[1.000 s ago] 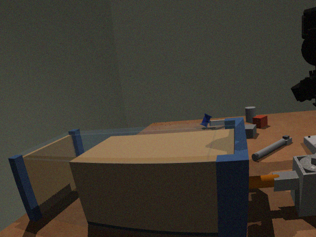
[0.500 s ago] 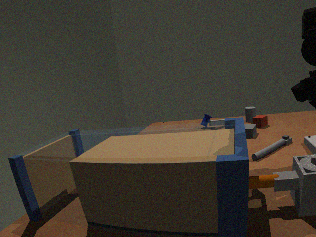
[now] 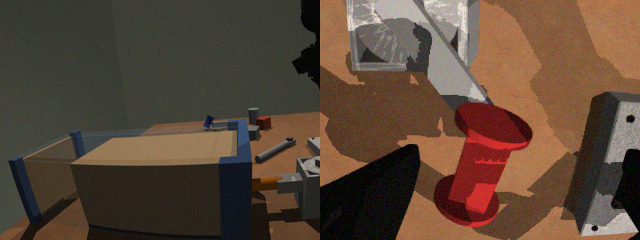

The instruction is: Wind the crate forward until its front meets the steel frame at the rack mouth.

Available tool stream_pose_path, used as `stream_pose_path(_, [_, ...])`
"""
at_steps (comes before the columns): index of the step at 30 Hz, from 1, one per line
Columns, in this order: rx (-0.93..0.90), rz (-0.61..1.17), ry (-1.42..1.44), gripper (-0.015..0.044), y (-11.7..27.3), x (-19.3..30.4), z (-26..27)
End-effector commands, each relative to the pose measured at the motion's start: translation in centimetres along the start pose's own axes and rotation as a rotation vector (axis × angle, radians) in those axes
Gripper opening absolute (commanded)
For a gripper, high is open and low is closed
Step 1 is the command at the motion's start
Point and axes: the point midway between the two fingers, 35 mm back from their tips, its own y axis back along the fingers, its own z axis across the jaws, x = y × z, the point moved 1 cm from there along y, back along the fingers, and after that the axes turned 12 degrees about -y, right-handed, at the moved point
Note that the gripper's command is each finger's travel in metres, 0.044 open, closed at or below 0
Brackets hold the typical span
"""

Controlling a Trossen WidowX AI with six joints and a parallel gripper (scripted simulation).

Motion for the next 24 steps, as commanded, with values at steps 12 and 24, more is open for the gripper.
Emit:
stream_pose_path(12, [-0.229,-0.083,0.000,0.0440,6.5,2.2,-4.0])
stream_pose_path(24, [-0.253,-0.091,0.000,0.0440,7.0,2.4,-4.5])
